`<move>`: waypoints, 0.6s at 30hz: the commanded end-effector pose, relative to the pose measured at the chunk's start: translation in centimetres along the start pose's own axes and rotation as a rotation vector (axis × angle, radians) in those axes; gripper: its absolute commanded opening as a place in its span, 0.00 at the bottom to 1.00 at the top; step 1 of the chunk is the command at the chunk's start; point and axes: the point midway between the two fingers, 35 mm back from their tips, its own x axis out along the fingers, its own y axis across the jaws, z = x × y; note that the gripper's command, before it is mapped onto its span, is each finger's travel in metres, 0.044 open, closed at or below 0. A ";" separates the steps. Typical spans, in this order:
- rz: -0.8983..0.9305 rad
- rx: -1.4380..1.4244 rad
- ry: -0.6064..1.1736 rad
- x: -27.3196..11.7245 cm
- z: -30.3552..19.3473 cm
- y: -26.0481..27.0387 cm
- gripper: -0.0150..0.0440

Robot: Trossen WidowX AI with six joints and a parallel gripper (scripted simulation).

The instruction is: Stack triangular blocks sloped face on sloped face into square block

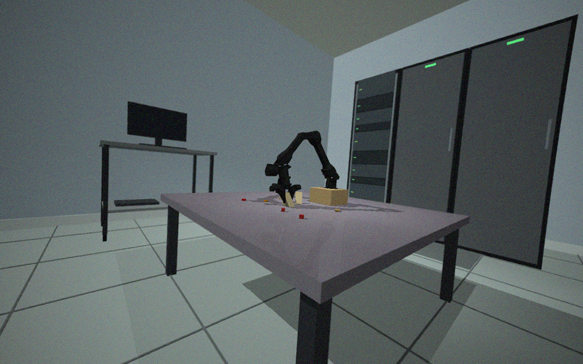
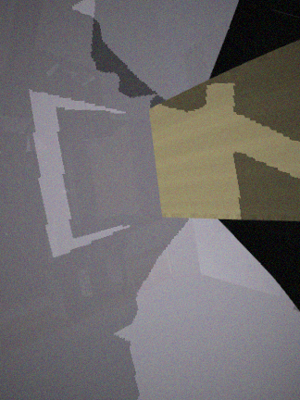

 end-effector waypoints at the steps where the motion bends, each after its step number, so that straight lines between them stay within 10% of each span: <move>1: 0.003 -0.001 -0.104 -0.4 -0.7 -0.1 0.25; 18: 0.002 -0.003 -0.540 -0.8 -4.0 -0.1 0.25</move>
